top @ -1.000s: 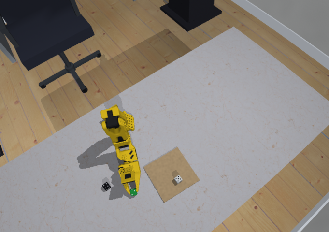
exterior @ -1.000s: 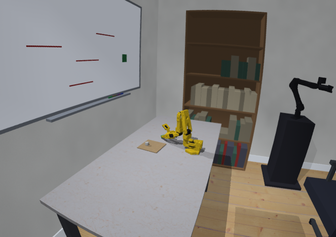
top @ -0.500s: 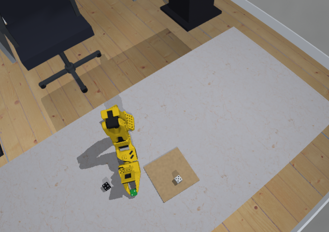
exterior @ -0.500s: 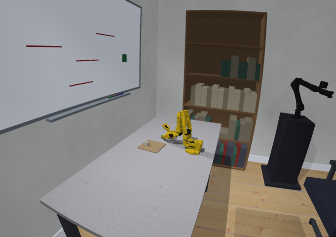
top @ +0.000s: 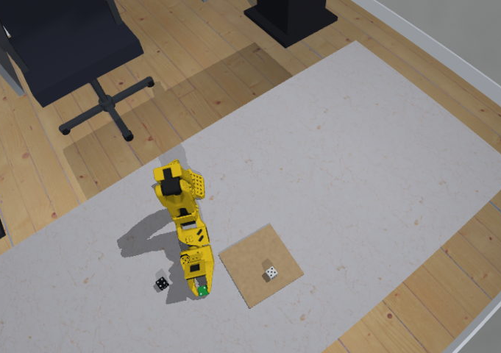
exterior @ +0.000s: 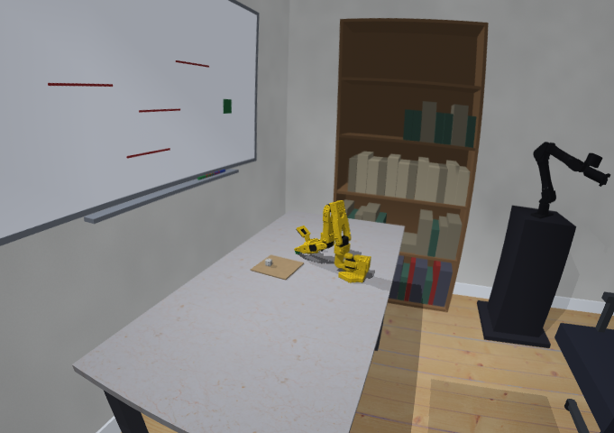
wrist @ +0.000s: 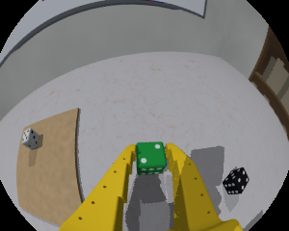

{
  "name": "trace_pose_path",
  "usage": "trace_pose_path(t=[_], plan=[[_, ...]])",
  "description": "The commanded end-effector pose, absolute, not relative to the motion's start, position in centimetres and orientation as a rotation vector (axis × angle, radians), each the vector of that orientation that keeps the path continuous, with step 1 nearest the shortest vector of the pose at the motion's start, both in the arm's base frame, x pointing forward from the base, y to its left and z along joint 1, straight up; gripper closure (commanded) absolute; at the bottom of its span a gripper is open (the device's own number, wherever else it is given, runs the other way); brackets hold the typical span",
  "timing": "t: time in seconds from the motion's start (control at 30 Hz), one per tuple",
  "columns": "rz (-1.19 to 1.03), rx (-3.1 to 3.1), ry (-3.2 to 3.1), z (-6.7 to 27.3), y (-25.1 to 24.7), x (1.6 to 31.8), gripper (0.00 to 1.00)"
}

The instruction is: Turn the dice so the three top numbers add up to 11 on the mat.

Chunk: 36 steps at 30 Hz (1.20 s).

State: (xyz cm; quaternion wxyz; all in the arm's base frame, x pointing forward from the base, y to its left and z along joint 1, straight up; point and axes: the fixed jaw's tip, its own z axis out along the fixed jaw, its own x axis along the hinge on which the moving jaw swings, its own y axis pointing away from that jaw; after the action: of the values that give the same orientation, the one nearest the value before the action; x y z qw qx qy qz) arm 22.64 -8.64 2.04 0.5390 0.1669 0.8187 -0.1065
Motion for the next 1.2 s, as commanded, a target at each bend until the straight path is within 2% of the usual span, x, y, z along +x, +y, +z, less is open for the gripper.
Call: trace_pose_path(t=[0.0, 0.5, 0.87, 1.0, 1.17], plan=[[-0.270, 0.389, 1.904, 2.73, -9.04, 23.08, 0.84], [-0.270, 0.389, 1.904, 2.73, -9.04, 23.08, 0.72], [-0.264, 0.398, 1.901, 2.75, -9.03, 23.06, 0.71], [-0.201, 0.482, 1.869, 2.88, -8.88, 22.83, 0.71], [-0.012, 0.719, 1.760, 3.36, -8.48, 22.13, 0.71]])
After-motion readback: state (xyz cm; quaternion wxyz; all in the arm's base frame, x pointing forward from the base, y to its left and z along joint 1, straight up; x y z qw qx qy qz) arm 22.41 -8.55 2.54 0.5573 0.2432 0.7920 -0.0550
